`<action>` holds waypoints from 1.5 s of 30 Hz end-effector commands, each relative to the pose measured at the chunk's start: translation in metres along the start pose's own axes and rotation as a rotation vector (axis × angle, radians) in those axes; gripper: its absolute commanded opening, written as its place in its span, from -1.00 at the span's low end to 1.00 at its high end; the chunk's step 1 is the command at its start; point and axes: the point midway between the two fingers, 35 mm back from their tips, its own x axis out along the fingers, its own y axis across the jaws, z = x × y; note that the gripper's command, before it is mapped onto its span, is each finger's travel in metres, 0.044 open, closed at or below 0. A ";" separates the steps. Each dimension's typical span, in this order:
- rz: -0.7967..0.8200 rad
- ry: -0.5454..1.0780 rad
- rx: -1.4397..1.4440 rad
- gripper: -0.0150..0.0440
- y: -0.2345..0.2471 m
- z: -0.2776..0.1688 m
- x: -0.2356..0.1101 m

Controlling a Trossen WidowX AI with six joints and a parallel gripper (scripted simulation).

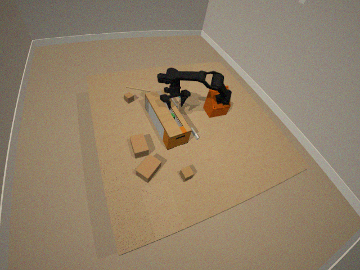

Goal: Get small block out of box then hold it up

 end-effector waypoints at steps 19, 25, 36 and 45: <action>-0.002 0.010 0.009 0.86 -0.006 0.013 0.035; 0.000 0.005 0.005 0.86 -0.006 0.012 0.034; 0.000 0.006 0.007 0.86 -0.006 -0.006 0.041; 0.000 0.007 0.008 0.86 -0.006 -0.024 0.047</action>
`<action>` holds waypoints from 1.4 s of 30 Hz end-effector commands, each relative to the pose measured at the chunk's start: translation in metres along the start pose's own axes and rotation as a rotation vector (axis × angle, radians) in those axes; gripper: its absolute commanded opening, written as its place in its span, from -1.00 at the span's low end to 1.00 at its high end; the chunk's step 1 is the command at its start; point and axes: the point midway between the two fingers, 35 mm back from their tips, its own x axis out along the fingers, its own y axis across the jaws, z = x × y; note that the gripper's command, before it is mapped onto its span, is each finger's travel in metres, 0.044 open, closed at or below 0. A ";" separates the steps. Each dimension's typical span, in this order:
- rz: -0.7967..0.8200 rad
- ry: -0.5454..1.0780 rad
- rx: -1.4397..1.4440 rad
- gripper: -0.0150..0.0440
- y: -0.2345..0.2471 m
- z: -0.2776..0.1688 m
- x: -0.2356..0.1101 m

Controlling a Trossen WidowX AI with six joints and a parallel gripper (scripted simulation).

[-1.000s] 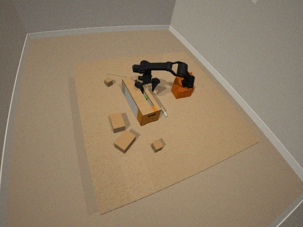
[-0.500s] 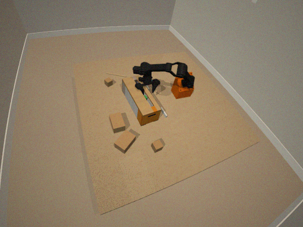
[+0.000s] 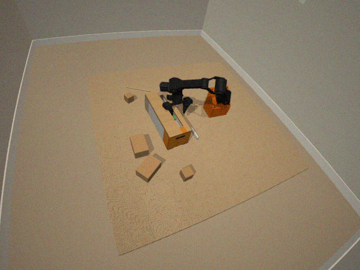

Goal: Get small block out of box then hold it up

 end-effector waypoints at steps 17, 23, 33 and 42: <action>0.004 0.001 -0.009 0.86 0.001 -0.041 0.013; 0.004 0.002 -0.009 0.86 0.001 -0.052 0.017; 0.004 0.003 -0.009 0.86 0.001 -0.070 0.023; 0.004 0.004 -0.009 0.86 0.001 -0.086 0.029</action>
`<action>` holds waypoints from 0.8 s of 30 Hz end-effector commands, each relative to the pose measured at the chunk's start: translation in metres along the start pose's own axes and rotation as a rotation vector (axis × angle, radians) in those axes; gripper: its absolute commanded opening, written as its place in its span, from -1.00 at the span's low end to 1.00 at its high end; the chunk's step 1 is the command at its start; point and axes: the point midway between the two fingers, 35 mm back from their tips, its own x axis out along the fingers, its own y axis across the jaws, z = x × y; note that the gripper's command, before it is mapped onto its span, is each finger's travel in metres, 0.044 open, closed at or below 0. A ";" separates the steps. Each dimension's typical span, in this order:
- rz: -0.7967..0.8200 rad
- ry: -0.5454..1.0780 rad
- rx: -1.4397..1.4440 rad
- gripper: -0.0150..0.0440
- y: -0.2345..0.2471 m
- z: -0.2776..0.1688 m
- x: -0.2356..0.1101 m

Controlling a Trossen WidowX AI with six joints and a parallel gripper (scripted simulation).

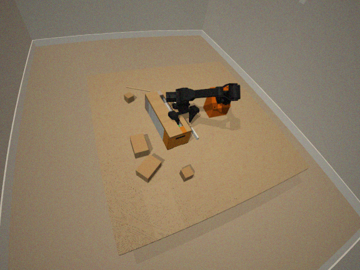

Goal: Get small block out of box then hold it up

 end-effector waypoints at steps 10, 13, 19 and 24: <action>0.003 0.003 -0.013 0.86 0.001 -0.022 0.007; 0.003 0.001 -0.012 0.86 0.001 -0.023 0.001; -0.001 -0.003 -0.003 0.86 0.000 -0.036 -0.048; 0.010 -0.001 0.003 0.86 0.001 -0.036 -0.052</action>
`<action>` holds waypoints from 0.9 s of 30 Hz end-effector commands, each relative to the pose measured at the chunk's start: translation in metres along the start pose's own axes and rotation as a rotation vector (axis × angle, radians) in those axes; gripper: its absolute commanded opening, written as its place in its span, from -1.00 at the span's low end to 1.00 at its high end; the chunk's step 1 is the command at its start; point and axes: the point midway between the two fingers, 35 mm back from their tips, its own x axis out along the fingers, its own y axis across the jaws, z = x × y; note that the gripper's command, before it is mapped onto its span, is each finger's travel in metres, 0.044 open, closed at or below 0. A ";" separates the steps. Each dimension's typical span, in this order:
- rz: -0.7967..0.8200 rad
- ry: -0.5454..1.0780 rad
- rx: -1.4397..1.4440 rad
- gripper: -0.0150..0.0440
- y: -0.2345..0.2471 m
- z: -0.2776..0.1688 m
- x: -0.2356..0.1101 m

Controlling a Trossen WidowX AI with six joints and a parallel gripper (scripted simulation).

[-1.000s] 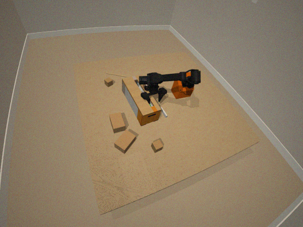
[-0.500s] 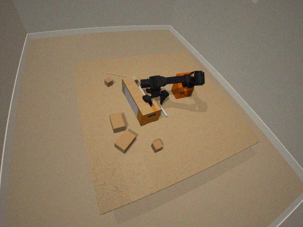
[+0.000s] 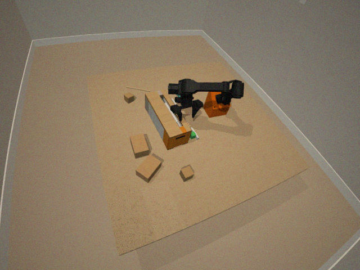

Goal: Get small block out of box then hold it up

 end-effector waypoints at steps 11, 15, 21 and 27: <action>-0.024 -0.124 -1.141 0.47 -0.013 -0.015 0.004; -0.066 -0.179 -1.619 0.47 -0.018 -0.020 0.005; -0.180 -0.260 -2.329 0.47 -0.025 -0.028 0.006; -0.345 -0.323 -2.923 0.47 -0.031 -0.035 0.006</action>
